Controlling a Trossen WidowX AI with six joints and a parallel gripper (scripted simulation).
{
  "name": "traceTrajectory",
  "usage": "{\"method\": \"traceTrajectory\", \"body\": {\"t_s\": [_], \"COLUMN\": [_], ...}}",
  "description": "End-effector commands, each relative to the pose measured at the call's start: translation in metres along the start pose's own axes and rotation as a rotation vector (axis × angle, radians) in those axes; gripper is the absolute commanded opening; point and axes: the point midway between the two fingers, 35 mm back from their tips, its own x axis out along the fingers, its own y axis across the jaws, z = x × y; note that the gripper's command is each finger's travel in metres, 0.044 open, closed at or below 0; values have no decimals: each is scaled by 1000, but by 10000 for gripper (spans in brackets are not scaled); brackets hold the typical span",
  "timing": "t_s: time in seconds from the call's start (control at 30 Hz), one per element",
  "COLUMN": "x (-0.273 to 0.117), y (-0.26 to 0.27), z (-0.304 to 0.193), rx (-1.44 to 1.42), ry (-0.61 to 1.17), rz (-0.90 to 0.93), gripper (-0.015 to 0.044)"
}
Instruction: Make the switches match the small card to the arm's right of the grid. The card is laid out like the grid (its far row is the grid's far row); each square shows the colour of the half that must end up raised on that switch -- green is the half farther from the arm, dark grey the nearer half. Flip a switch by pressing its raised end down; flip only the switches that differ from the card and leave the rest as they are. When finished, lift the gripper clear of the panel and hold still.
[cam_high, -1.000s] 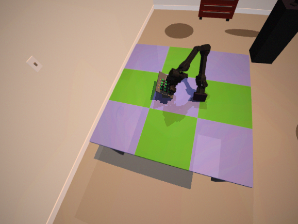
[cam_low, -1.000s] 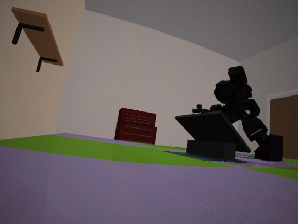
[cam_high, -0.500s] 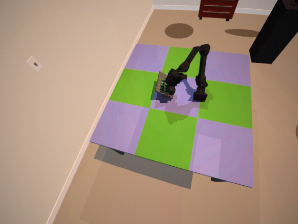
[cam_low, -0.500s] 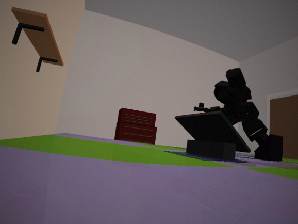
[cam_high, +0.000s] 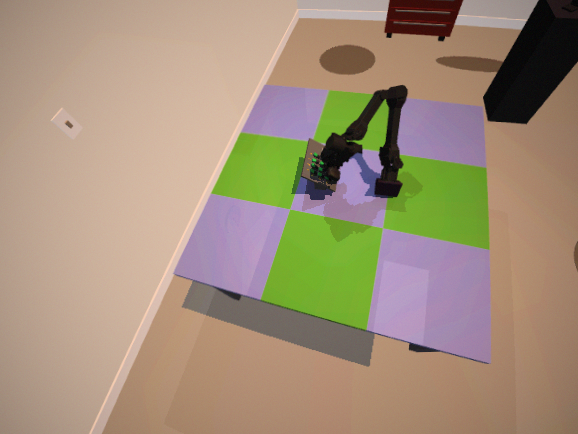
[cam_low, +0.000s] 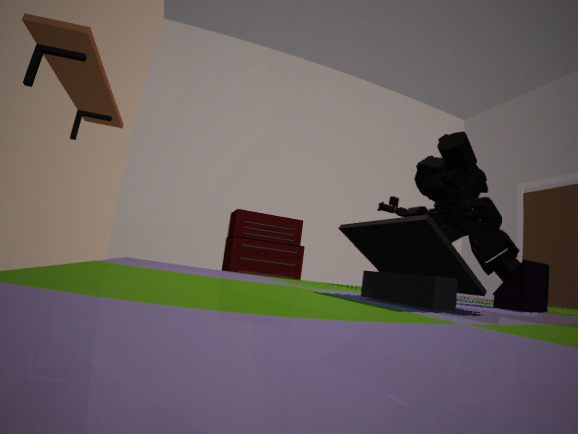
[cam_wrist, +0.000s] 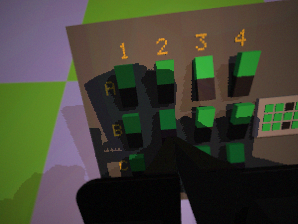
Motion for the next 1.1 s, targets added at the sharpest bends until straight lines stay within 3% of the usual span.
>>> {"method": "traceTrajectory", "body": {"t_s": [0.0,1.07], "x": [1,5], "y": [1,1], "z": [0,0], "rx": [-2,-2], "ry": [1,0], "rz": [6,6], "gripper": [0,0]}}
